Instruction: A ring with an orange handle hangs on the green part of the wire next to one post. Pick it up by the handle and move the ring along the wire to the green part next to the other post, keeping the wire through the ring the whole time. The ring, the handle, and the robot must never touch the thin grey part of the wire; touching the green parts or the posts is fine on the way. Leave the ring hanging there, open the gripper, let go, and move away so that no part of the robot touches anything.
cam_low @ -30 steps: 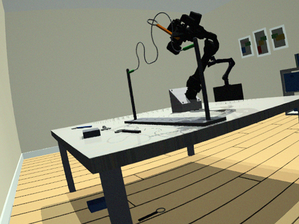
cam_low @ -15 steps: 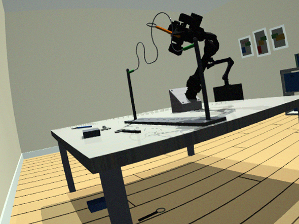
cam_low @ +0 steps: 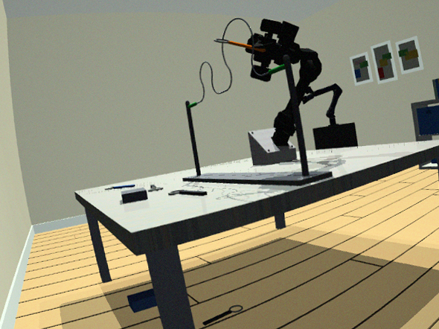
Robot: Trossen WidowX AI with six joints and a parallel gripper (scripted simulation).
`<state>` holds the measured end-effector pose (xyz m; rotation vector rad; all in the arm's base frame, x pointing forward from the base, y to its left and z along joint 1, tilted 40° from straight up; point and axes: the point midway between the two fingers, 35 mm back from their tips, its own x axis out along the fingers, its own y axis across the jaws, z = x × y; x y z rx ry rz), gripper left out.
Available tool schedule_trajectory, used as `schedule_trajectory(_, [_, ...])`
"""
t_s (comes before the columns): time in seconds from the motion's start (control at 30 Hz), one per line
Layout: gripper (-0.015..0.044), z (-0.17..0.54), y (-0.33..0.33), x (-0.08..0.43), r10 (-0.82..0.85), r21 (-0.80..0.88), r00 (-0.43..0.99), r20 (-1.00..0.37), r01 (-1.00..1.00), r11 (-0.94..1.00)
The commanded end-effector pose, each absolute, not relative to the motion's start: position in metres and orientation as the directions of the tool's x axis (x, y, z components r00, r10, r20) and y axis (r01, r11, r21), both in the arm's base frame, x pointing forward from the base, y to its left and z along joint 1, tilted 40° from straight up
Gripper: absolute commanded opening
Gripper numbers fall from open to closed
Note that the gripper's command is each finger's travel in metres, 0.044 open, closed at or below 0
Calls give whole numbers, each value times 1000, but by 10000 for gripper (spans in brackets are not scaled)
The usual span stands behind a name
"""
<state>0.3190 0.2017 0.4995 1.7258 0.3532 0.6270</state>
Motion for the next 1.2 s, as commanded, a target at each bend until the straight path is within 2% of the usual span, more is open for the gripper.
schedule_trajectory(0.0, [-150, 502, 201, 318, 531, 949, 812, 244, -87, -303])
schedule_trajectory(1.17, [-150, 510, 190, 311, 459, 735, 782, 422, 1, -678])
